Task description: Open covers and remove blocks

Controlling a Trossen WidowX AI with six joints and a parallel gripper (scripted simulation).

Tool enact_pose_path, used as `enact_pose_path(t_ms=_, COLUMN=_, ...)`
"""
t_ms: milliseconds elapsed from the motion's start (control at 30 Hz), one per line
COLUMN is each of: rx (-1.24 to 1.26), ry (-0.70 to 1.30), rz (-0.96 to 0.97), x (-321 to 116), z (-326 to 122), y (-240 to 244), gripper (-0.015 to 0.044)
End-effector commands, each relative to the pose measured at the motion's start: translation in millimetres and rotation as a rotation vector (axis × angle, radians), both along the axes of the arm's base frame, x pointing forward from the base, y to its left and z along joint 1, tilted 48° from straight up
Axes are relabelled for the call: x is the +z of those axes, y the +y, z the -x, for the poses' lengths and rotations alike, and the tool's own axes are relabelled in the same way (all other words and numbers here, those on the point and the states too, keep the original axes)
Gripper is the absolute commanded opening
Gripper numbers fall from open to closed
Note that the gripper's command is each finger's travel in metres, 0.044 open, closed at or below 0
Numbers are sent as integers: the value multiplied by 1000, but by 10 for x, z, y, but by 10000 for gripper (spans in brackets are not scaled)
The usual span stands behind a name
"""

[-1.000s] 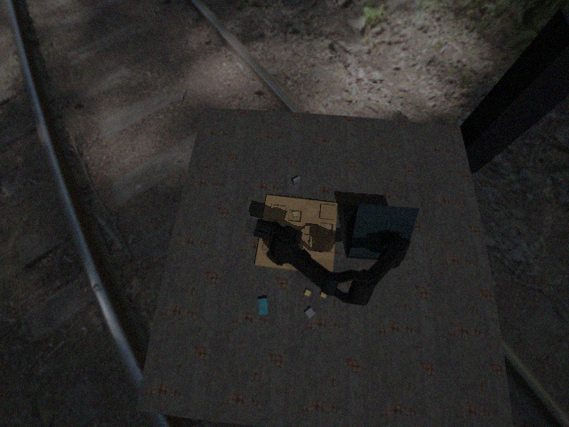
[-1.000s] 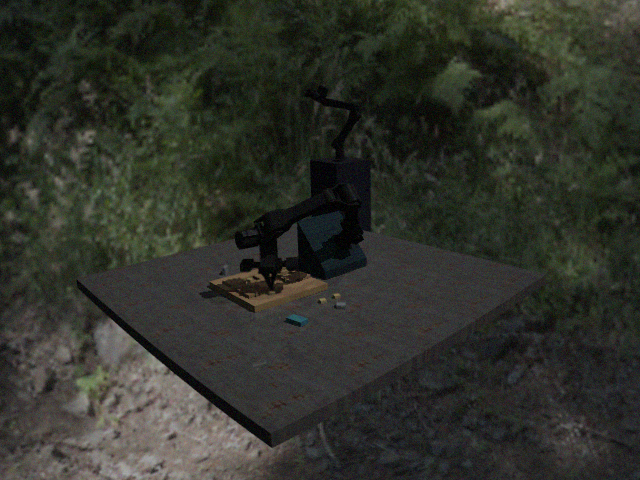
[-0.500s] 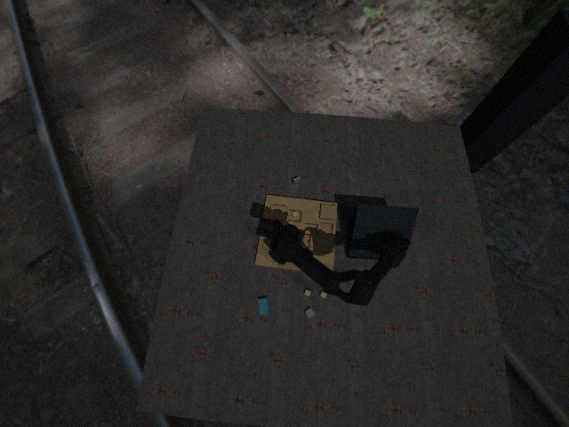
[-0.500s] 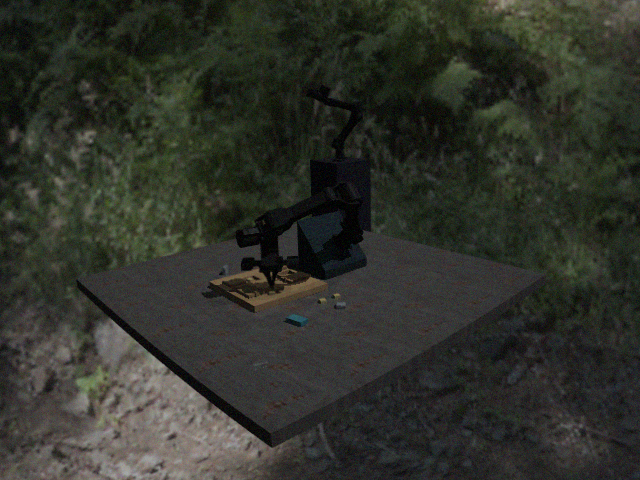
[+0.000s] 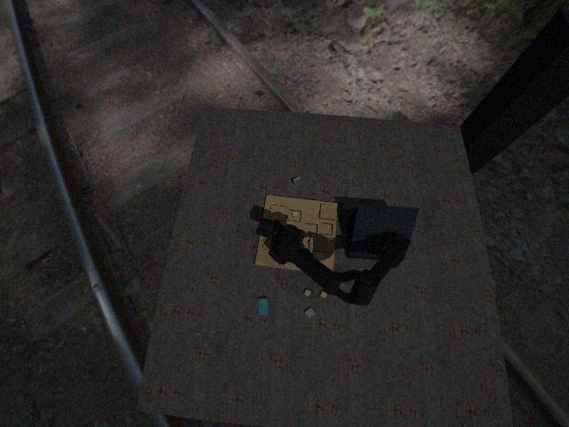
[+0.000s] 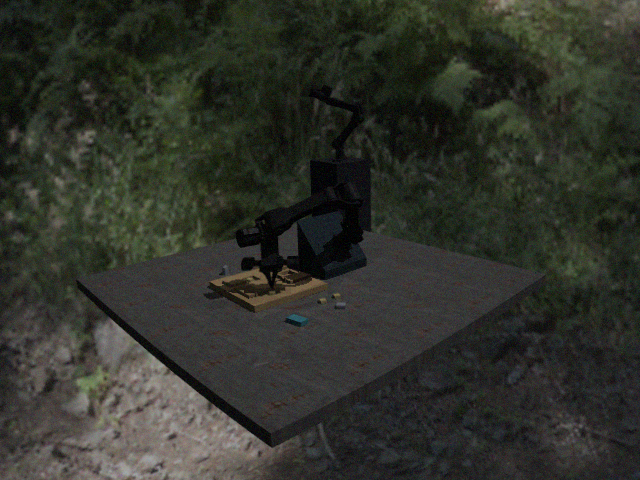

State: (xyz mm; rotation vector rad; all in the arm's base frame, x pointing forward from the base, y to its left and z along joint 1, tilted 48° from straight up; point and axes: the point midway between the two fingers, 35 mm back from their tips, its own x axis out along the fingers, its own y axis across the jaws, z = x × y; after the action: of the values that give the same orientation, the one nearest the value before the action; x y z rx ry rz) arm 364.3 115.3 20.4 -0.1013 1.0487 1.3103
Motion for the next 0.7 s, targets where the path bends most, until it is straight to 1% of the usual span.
enact_pose_path(t_ms=0, rx=2, ry=-8, rz=-4, x=13, z=-6, y=3, gripper=0)
enact_pose_path(t_ms=667, rx=2, ry=-8, rz=-4, x=-70, z=4, y=93, gripper=0)
